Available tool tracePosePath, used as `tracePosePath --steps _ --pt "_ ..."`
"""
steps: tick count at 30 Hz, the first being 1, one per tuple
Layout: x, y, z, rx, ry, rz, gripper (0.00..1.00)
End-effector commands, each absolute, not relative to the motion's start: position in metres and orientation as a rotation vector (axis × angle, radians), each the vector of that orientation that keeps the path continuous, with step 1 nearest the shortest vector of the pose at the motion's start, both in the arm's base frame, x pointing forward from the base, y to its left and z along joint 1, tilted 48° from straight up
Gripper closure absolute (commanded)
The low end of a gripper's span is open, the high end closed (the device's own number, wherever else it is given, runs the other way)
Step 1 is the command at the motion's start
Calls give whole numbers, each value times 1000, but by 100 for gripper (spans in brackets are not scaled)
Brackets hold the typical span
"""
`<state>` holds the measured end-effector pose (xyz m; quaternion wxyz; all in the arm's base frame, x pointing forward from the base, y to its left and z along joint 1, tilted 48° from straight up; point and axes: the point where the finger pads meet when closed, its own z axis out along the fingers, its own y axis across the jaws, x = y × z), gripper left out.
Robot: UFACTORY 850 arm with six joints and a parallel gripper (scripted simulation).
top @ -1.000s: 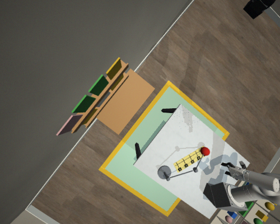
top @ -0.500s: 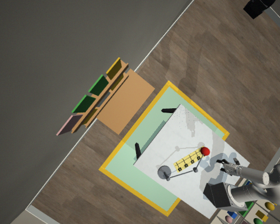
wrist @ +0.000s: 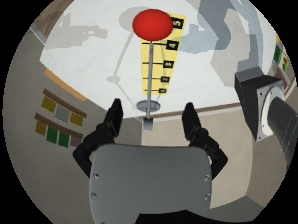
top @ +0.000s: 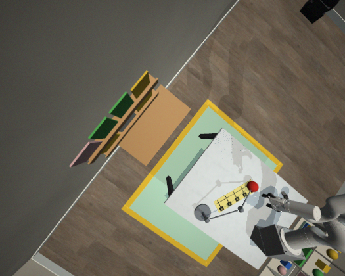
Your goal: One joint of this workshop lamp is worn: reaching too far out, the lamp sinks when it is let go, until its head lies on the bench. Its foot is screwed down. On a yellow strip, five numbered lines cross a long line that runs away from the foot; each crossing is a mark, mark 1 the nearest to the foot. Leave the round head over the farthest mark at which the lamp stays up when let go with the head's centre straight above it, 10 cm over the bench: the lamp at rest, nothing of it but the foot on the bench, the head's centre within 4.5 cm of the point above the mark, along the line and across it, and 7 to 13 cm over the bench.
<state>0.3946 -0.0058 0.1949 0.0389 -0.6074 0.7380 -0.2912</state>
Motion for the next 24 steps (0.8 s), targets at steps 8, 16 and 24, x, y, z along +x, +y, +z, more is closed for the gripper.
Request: tracePosePath --steps 8,16,24 --pt "406 -25 177 -1853 2242 -893 0" --pt "411 -31 172 -1849 2237 -897 0" --pt "417 -36 161 -1850 2238 -897 0"
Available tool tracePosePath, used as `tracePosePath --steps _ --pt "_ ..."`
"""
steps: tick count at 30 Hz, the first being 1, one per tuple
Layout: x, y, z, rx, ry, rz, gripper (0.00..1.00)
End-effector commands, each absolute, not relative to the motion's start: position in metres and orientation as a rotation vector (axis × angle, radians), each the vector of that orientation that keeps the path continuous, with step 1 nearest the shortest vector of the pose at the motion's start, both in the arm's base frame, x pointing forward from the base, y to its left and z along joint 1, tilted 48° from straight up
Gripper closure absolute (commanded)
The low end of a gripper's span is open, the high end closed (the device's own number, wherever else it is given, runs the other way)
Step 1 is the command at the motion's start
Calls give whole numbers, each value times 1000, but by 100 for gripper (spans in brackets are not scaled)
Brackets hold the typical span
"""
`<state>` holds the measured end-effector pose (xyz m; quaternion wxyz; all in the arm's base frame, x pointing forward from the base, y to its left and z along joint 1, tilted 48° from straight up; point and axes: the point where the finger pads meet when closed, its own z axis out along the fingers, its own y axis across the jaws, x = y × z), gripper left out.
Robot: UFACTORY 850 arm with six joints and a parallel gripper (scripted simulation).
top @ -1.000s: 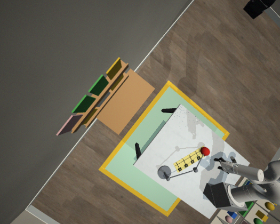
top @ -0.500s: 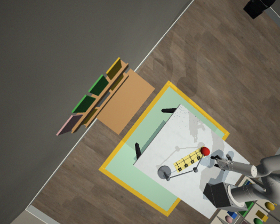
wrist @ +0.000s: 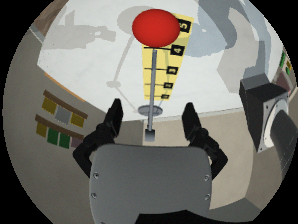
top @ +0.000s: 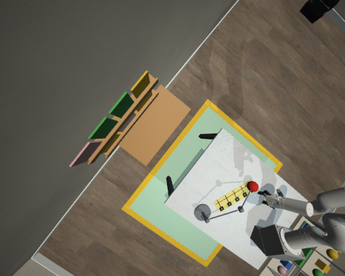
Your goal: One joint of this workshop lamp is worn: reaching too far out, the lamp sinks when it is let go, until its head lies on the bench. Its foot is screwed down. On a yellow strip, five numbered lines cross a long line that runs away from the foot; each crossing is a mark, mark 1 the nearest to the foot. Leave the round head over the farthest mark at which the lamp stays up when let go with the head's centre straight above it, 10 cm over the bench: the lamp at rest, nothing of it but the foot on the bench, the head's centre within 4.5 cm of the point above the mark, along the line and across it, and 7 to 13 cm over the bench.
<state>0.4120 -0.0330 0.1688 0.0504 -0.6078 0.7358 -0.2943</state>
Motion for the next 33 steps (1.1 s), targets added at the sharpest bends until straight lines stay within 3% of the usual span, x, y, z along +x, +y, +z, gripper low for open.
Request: tracePosePath --steps 1,33 --pt "418 -37 159 -1850 2238 -897 0" --pt "446 -62 105 -1852 2241 -895 0"
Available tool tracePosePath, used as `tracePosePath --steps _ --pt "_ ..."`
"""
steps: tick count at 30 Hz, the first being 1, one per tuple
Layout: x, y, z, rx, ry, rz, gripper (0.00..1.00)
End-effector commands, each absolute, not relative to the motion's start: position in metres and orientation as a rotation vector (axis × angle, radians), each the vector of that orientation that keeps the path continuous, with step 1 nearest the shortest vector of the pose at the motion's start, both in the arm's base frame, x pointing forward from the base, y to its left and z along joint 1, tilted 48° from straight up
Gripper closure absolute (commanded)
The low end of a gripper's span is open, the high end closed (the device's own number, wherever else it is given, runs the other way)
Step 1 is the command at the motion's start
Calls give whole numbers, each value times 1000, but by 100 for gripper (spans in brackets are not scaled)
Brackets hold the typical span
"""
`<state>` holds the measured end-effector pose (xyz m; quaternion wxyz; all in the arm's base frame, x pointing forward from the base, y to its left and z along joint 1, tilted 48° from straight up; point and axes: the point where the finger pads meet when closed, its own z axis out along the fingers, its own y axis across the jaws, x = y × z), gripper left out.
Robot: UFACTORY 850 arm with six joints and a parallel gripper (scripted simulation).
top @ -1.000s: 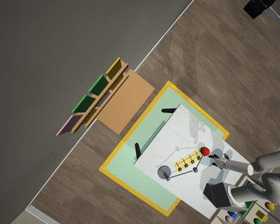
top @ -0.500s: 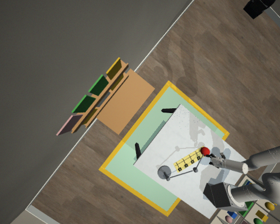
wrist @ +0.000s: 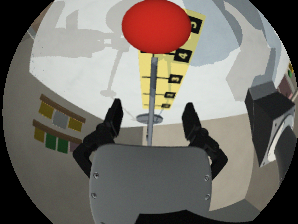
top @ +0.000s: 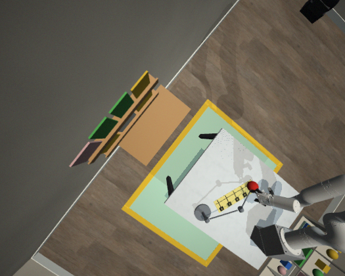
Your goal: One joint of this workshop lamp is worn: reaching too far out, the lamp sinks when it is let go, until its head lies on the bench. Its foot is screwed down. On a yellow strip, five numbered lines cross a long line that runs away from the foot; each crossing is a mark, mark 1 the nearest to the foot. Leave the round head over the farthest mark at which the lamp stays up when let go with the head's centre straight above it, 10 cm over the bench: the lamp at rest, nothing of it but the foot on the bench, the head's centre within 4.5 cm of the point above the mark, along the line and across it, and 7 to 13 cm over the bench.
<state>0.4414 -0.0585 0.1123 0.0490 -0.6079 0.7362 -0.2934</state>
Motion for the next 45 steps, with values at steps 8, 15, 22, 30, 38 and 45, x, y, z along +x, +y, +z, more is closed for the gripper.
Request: tracePosePath --steps 8,15,22,30,38,45 --pt "454 -69 90 -1852 2241 -895 0" --pt "458 -72 83 -1851 2241 -895 0" --pt "461 -75 77 -1850 2238 -897 0" --pt "464 -77 73 -1849 2236 -898 0" --pt "463 -76 74 -1849 2237 -898 100" --pt "462 -76 75 -1849 2238 -897 100"
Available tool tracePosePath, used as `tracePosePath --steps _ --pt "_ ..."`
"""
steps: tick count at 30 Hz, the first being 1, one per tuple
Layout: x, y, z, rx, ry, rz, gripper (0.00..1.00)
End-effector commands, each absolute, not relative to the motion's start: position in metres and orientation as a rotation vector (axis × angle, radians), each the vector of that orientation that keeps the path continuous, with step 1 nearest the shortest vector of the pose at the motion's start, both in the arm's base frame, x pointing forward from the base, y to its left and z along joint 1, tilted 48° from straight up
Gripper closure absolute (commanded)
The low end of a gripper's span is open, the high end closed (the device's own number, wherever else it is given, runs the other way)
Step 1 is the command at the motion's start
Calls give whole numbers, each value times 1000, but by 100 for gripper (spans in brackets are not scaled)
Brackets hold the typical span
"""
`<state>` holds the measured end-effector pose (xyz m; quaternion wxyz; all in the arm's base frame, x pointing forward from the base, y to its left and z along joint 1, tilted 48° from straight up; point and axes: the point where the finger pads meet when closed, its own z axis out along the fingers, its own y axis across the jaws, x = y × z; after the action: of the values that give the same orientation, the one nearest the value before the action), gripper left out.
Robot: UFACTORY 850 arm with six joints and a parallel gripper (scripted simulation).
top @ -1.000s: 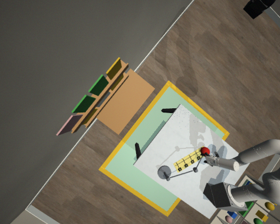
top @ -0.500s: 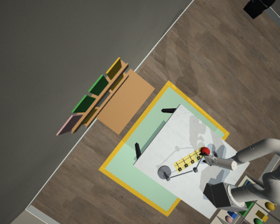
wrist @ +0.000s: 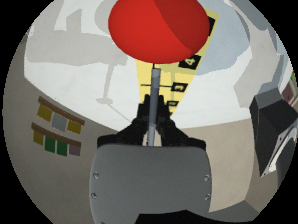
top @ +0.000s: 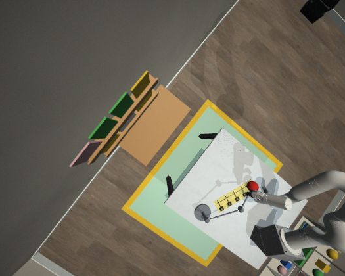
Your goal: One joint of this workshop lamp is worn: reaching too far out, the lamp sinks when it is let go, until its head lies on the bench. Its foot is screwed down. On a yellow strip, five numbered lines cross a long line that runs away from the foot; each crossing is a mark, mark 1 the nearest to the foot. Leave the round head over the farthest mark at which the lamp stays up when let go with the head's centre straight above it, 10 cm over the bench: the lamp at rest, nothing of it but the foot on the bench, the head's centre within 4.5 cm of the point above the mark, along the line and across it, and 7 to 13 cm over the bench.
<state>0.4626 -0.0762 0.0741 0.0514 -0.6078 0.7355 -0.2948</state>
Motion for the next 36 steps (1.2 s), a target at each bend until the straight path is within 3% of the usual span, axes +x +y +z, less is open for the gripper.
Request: tracePosePath --steps 1,19,36 --pt "462 -76 75 -1849 2238 -897 100" --pt "463 -76 75 -1850 2237 -897 100" --pt "465 -30 79 -1851 2236 -898 100"
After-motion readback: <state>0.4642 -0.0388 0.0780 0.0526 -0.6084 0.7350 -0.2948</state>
